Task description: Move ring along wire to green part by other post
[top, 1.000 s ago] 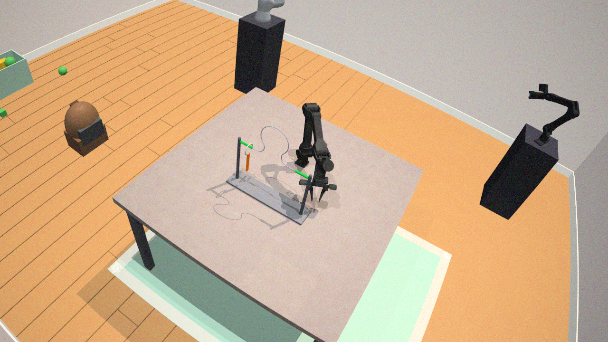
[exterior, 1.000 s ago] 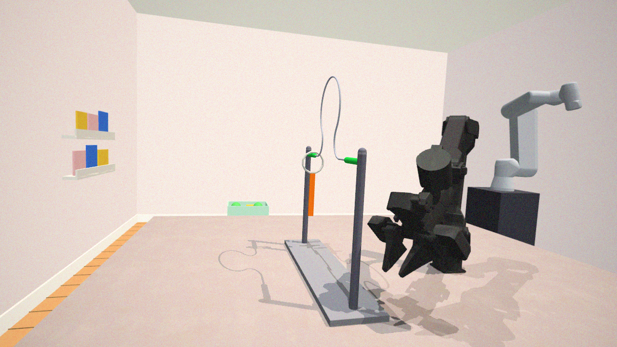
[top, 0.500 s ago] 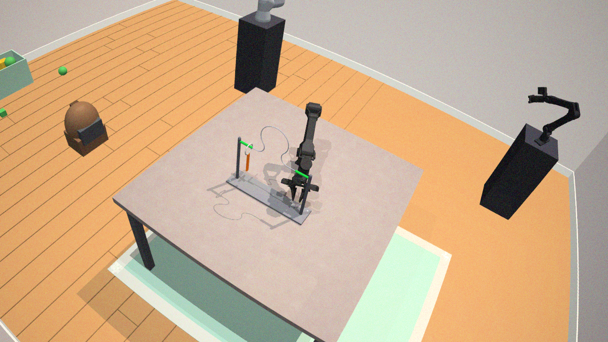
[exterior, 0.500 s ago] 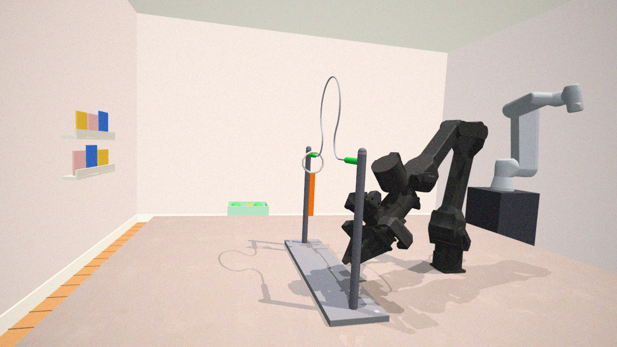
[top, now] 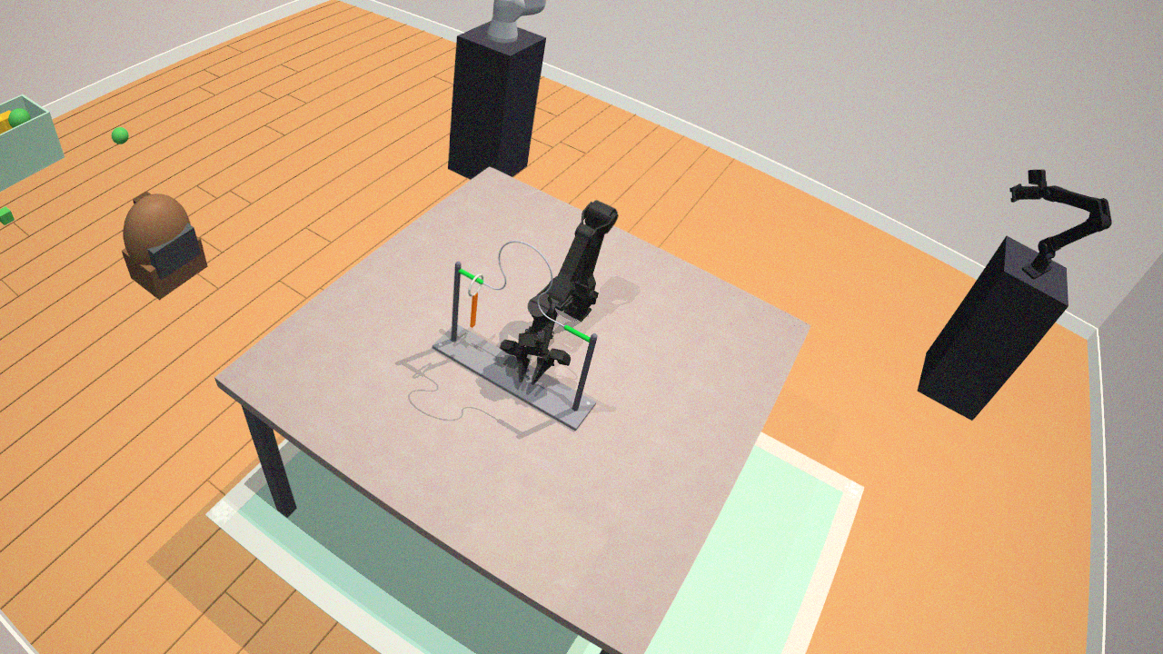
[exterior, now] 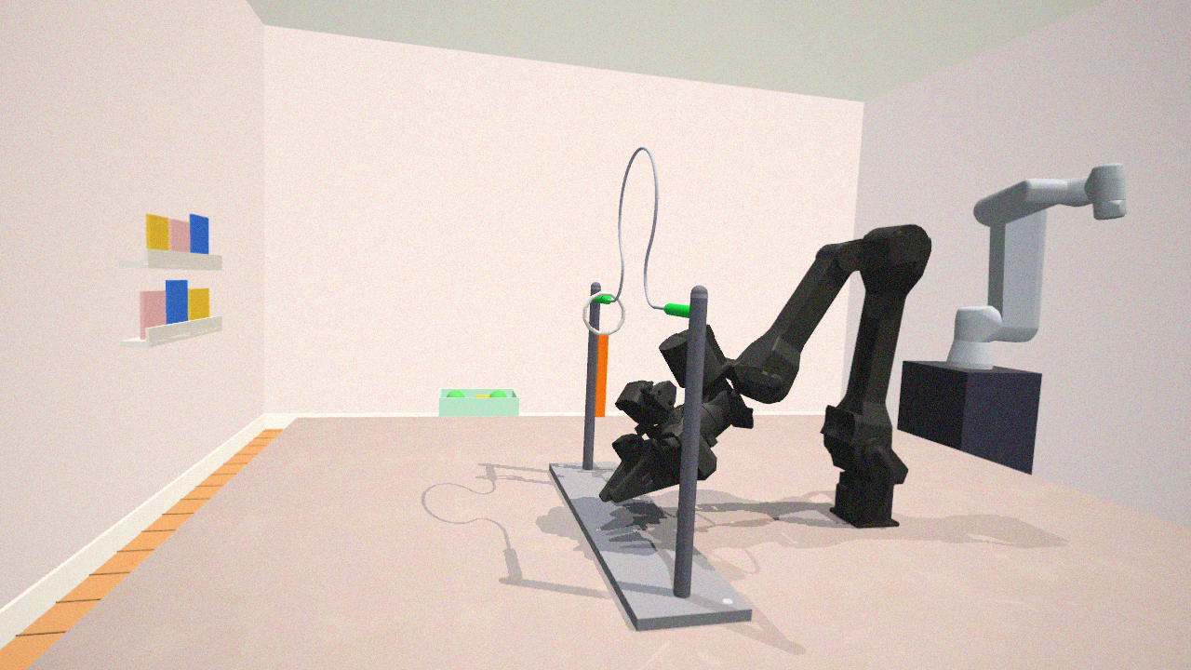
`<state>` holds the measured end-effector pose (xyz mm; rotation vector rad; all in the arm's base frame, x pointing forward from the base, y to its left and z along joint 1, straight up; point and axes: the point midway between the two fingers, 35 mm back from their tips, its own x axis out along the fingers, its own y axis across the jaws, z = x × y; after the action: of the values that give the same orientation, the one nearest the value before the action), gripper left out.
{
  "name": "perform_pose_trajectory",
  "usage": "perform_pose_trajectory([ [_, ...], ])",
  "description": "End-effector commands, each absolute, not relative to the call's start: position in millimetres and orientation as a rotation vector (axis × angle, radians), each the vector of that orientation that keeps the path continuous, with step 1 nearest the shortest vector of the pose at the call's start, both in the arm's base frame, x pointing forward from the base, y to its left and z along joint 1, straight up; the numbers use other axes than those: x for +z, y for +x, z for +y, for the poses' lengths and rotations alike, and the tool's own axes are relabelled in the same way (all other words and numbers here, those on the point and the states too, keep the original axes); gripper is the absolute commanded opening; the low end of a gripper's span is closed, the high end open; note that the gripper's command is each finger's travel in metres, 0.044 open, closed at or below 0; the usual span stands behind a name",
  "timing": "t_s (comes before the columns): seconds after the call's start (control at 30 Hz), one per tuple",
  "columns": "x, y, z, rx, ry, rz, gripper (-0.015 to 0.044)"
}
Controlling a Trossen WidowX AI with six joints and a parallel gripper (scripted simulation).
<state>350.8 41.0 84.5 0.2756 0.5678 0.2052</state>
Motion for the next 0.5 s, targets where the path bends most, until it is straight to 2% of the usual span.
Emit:
perform_pose_trajectory([
  [0.0, 76.5, 349.7, 13.8, 0.200, 0.272, 0.526, 0.0160],
  [0.47, 71.2, 322.6, -75.9, 0.158, 0.168, 0.325, 0.0160],
])
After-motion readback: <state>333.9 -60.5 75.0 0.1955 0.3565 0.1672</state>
